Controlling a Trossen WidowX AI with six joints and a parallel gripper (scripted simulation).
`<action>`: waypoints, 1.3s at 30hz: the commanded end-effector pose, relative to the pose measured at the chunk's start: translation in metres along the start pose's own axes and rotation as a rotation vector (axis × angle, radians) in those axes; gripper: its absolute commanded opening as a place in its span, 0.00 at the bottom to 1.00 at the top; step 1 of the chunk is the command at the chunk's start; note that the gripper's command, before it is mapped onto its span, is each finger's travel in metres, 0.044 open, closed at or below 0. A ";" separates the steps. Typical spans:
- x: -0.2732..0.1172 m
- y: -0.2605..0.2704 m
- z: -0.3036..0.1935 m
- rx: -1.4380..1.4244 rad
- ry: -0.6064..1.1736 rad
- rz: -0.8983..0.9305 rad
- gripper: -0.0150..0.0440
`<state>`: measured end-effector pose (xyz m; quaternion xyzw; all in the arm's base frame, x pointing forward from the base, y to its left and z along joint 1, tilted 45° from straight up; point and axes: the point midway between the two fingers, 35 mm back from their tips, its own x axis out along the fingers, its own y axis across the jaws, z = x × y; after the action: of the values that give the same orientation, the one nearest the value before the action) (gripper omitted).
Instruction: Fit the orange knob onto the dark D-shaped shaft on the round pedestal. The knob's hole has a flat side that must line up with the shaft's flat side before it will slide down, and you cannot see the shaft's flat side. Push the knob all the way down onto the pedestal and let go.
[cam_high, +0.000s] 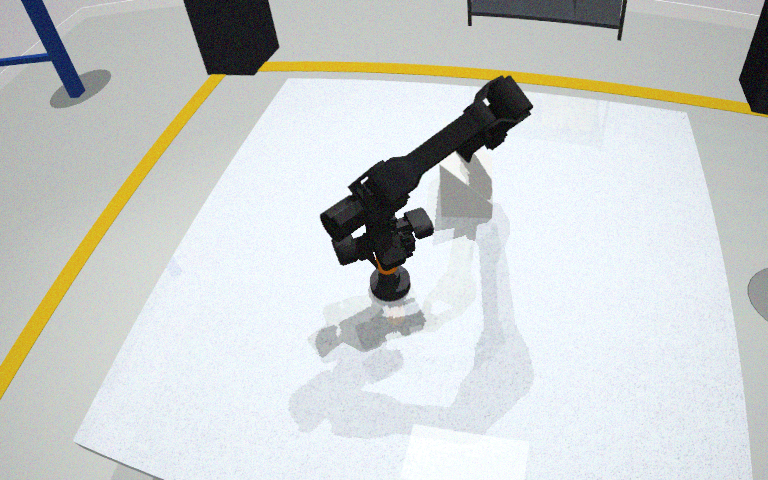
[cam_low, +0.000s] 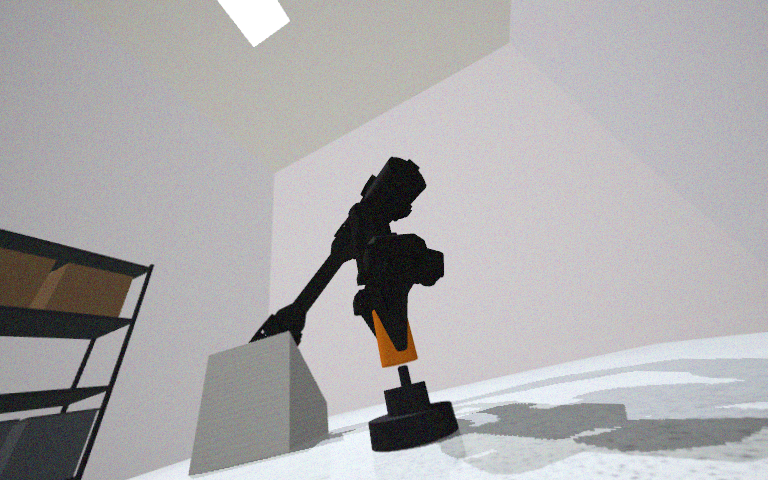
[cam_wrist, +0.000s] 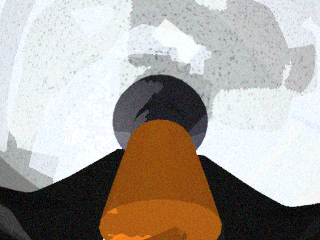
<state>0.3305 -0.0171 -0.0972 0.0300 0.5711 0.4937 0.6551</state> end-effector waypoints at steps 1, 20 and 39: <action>0.000 -0.001 0.000 -0.120 0.002 -0.002 0.25; 0.004 0.000 0.000 -0.161 0.002 -0.001 0.25; -0.001 0.000 0.000 -0.286 0.002 -0.001 0.25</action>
<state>0.3309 -0.0169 -0.0976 -0.0390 0.5164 0.5507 0.6547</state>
